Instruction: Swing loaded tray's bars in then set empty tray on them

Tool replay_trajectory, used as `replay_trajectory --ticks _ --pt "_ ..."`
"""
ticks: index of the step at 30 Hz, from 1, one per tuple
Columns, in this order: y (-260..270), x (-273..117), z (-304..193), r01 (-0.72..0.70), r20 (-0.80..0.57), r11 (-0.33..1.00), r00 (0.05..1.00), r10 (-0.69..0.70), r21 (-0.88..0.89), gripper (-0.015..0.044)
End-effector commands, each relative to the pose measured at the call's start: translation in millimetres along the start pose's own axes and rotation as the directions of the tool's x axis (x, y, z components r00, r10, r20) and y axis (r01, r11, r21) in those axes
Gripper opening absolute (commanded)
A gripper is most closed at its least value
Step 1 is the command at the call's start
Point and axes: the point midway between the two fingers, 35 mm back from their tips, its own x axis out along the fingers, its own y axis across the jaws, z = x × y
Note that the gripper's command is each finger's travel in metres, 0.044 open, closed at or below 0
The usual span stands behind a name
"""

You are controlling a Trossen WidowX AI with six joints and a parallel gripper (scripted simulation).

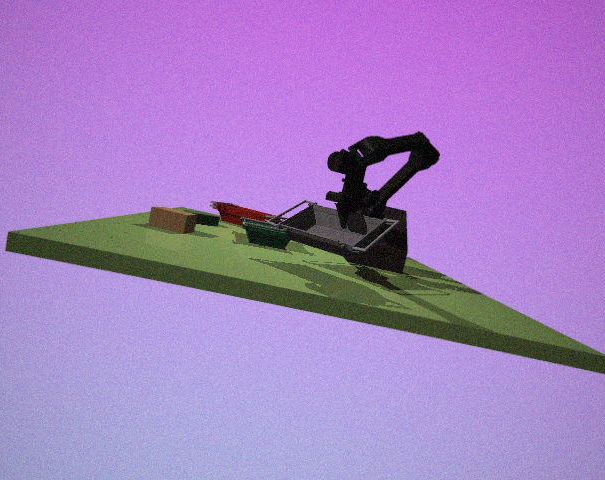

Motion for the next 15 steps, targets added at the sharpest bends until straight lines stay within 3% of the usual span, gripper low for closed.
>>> replay_trajectory --ticks 1,7,15 --pt "-8.9 -25.6 1.3 0.022 -0.004 1.0 1.0 -0.022 -0.007 0.0" --pt "-11.5 -51.3 6.1 0.029 -0.001 1.0 1.0 -0.029 -0.004 0.0" --pt "-11.5 -52.1 6.3 0.029 0.0 1.0 1.0 -0.029 -0.004 0.0"
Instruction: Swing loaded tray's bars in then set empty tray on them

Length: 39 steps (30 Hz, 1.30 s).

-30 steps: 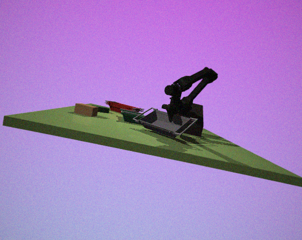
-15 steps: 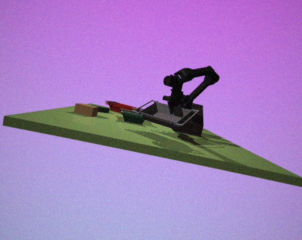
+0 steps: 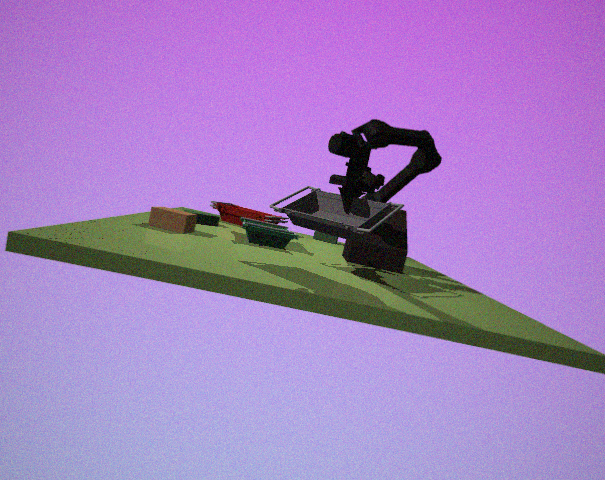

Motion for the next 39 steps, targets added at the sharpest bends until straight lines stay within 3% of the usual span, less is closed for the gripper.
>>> replay_trajectory --ticks 1,21,39 --pt "-4.2 -5.3 1.2 0.019 -0.003 1.0 1.0 -0.019 -0.009 0.0" --pt "-4.4 -5.2 0.6 0.019 -0.003 1.0 1.0 -0.019 -0.007 0.0" --pt "-19.5 2.3 -64.3 -0.012 -0.045 0.991 0.999 0.018 0.133 0.0"
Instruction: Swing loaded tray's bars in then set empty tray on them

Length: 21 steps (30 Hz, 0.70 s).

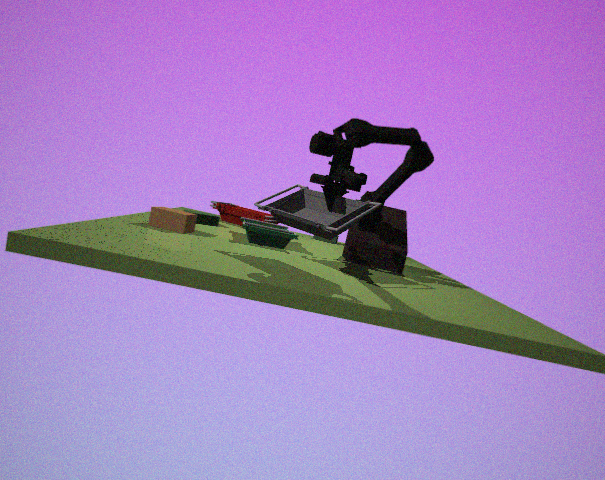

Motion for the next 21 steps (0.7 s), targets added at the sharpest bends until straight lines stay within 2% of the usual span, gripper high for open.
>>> replay_trajectory --ticks 1,21 --pt "-8.8 -3.8 -16.0 0.018 -0.018 1.0 1.0 -0.018 0.021 0.0" --pt "-13.3 0.2 -97.8 -0.002 -0.038 0.982 0.999 0.009 0.188 0.0"
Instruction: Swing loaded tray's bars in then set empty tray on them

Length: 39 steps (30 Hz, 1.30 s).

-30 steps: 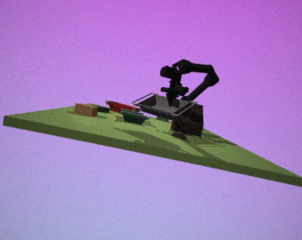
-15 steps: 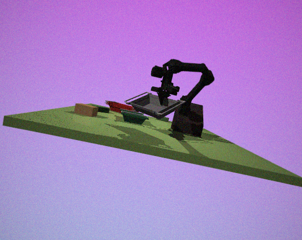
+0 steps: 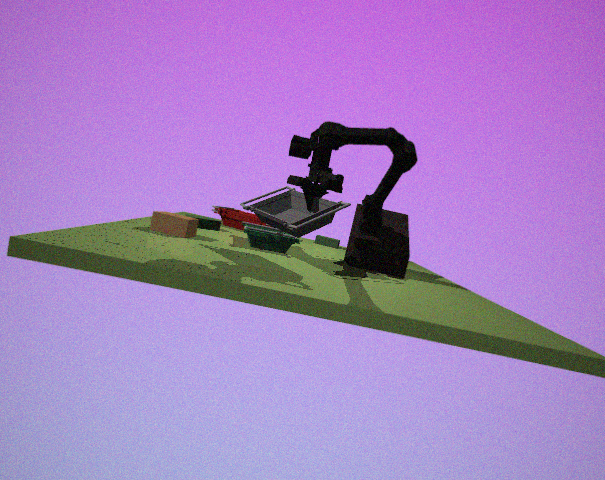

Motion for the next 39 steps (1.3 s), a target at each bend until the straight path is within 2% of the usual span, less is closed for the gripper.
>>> replay_trajectory --ticks 1,20,39 --pt "-6.2 -5.6 -19.0 0.022 -0.015 0.999 1.0 -0.022 0.025 0.0" --pt "0.0 -3.8 -100.5 0.017 -0.008 0.983 1.0 -0.016 0.184 0.0" --pt "29.1 -2.3 -179.4 0.025 0.02 0.942 0.999 -0.033 0.336 0.0"
